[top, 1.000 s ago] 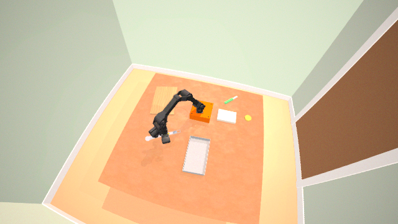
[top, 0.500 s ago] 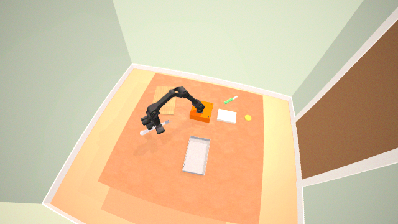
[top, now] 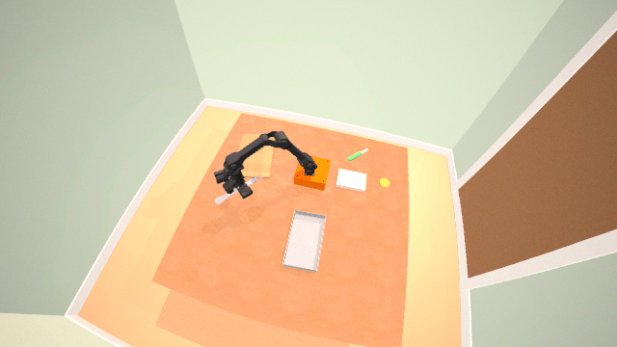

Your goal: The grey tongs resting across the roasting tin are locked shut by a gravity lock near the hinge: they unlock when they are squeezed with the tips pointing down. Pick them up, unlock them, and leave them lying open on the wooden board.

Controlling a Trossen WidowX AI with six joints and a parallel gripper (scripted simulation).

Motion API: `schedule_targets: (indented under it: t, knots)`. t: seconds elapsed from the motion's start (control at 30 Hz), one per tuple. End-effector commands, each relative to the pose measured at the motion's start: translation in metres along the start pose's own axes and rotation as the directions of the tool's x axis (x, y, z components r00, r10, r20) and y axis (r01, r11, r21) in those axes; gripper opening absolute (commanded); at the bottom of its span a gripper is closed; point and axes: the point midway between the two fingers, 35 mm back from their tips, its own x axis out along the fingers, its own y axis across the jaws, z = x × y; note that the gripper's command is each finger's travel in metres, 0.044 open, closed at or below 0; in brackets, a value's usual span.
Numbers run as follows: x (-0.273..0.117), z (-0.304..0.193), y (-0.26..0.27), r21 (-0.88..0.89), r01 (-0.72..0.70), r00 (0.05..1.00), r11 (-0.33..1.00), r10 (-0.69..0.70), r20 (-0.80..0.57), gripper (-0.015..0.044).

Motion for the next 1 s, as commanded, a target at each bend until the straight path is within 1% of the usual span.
schedule_targets:
  t: [0.0,0.47,0.97]
  knots:
    - [-0.001,-0.006,-0.025,-0.047,0.0,1.0,0.999,0.001,0.002,-0.015]
    - [-0.002,-0.041,-0.116,-0.262,0.006,1.0,0.965,-0.006,0.001,-0.015]
    - [-0.004,-0.102,-0.203,-0.477,0.014,1.0,0.879,-0.017,-0.002,-0.015]
